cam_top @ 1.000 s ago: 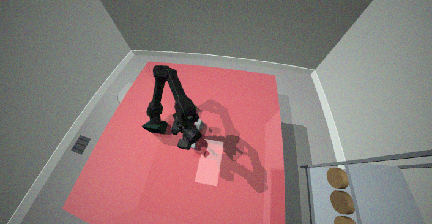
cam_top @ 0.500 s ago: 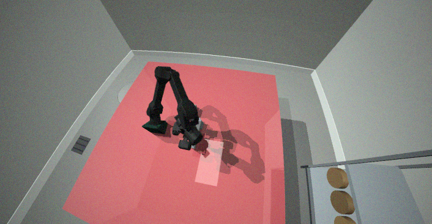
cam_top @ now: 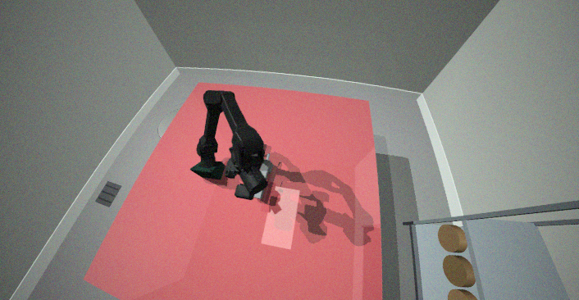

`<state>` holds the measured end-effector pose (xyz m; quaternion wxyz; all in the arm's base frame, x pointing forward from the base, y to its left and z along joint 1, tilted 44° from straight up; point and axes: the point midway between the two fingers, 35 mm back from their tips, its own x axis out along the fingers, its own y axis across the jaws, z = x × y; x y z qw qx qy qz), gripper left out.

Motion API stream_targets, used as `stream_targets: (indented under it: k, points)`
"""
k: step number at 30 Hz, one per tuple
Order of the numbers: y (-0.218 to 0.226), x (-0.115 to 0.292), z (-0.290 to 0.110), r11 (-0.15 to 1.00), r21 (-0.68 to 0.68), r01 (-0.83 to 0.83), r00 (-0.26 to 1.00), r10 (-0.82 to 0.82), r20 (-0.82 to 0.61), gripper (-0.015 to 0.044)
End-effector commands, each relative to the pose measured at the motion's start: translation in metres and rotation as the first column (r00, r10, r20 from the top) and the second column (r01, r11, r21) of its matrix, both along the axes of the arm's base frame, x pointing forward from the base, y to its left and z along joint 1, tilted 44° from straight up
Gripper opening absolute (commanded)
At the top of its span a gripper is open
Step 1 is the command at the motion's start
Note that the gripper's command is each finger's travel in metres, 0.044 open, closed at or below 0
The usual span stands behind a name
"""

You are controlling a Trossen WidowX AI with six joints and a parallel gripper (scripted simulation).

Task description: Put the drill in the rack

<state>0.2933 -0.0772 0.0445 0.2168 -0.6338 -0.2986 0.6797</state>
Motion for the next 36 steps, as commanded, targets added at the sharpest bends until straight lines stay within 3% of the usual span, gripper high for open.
stream_targets:
  k: [1, 6, 10, 14, 18, 25, 30, 36]
  points:
    - [0.012, 0.003, 0.003, 0.983, 0.006, -0.181, 0.97, 0.178, 0.165, 0.044]
    - [0.035, 0.006, 0.009, 0.825, -0.093, -0.557, 0.686, 0.52, 0.509, 0.044]
    - [0.053, 0.008, 0.014, 0.606, -0.264, -0.75, 0.295, 0.664, 0.687, 0.044]
    - [0.071, 0.008, 0.019, 0.353, -0.482, -0.802, -0.155, 0.656, 0.738, 0.044]
    - [0.086, 0.008, 0.023, 0.205, -0.619, -0.758, -0.418, 0.576, 0.703, 0.044]
    - [0.102, 0.006, 0.027, 0.02, -0.806, -0.591, -0.749, 0.358, 0.558, 0.044]
    - [0.116, 0.004, 0.031, -0.067, -0.91, -0.408, -0.907, 0.148, 0.395, 0.044]
    - [0.13, 0.001, 0.034, -0.105, -0.983, -0.154, -0.978, -0.123, 0.166, 0.044]
